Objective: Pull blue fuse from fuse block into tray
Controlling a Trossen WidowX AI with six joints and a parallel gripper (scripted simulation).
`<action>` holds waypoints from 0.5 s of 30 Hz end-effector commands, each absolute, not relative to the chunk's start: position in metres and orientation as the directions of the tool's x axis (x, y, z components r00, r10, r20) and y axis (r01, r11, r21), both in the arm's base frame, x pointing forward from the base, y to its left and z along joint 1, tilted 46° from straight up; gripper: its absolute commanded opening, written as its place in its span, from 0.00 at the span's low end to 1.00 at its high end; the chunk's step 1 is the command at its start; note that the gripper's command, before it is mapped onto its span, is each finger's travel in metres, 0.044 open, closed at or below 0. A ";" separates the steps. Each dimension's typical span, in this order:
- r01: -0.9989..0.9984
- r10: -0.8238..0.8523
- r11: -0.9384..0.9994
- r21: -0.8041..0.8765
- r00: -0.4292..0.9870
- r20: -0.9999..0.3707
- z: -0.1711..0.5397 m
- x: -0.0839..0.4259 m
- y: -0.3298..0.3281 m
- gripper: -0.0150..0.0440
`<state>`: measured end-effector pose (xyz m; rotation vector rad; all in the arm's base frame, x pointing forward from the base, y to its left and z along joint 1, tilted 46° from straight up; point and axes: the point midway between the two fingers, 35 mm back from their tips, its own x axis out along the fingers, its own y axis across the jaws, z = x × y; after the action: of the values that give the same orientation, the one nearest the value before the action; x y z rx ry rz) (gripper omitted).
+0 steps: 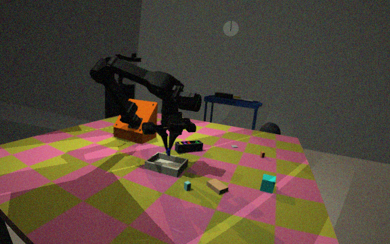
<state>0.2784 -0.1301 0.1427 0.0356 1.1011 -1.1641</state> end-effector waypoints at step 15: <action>0.742 -0.711 0.454 -0.494 -0.033 -0.702 0.134 0.277 -0.139 0.52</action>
<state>0.2769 -0.1396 0.1338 0.0342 1.1020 -1.1660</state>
